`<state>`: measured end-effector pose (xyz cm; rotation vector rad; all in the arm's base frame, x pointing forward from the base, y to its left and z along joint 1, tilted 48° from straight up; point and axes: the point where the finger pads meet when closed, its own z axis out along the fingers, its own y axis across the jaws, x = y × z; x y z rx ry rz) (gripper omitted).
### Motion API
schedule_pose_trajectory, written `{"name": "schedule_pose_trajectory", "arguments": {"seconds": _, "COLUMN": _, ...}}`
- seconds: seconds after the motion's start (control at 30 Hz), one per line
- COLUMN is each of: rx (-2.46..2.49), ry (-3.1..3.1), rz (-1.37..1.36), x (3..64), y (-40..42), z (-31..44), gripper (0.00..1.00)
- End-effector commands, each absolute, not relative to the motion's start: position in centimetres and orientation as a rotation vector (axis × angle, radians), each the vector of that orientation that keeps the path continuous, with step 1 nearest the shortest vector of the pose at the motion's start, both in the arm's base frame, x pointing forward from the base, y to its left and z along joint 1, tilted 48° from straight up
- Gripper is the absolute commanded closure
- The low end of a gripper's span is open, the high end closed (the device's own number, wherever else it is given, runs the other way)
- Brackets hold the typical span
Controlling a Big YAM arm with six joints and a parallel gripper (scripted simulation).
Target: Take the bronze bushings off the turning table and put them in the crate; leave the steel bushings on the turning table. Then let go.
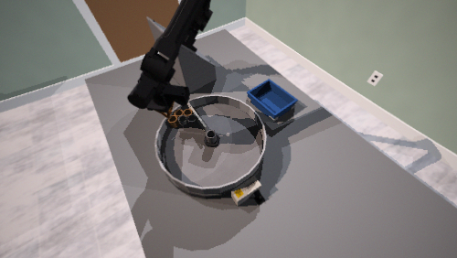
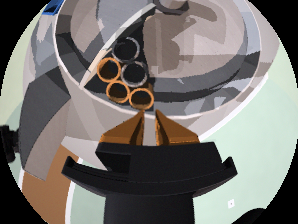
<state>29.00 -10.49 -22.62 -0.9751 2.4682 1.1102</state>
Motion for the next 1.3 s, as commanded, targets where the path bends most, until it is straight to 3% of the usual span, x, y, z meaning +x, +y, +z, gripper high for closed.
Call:
{"name": "schedule_pose_trajectory", "arguments": {"seconds": 0.0, "rx": -0.967, "ry": 2.462, "rz": 1.042, "x": 30.1, "y": -12.5, "z": -22.2, "gripper": 0.85}}
{"name": "schedule_pose_trajectory", "arguments": {"seconds": 1.27, "rx": -0.974, "ry": 2.469, "rz": 1.107, "x": 29.1, "y": -9.6, "z": -23.5, "gripper": 0.85}}
